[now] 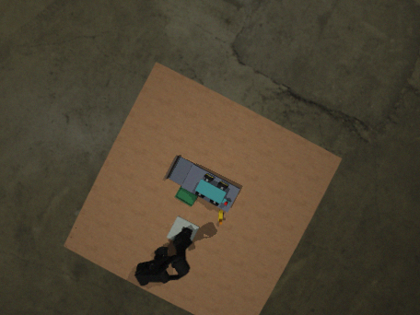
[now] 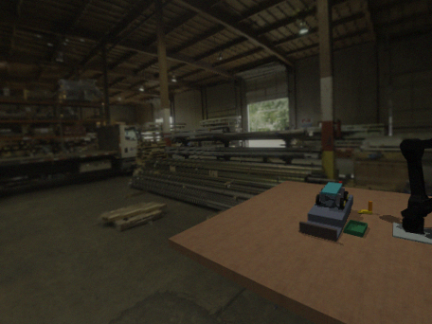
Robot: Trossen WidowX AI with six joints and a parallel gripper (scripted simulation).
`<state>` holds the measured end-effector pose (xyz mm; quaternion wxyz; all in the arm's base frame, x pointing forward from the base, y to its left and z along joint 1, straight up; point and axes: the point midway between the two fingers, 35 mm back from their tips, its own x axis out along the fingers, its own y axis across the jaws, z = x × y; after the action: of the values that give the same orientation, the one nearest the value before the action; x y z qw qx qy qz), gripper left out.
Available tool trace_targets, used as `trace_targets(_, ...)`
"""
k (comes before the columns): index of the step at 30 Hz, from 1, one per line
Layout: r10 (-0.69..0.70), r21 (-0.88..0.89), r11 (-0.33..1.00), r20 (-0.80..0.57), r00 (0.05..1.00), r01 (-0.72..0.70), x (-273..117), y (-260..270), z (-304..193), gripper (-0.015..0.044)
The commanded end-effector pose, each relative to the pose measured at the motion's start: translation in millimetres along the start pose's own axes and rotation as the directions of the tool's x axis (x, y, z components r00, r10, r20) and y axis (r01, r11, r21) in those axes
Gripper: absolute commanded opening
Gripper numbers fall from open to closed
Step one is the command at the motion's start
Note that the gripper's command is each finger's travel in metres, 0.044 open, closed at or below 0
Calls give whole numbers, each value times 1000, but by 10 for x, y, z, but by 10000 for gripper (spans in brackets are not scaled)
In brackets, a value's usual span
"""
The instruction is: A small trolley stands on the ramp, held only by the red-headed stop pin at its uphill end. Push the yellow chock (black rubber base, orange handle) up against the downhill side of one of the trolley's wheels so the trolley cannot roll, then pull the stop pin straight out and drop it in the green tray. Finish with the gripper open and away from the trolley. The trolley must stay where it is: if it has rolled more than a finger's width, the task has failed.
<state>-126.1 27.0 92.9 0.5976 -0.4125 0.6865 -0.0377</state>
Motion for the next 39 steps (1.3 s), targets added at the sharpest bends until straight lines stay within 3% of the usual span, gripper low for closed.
trace_targets(1,2,-3,1000,-2,1000,-2,-4,4,3,374)
trace_targets(8,77,-99,992,-62,995,-83,-162,142,138,190)
trace_targets(23,266,-289,909,-152,952,-300,-509,343,599,190)
trace_targets(39,458,-454,755,-152,876,-474,-789,289,1257,190)
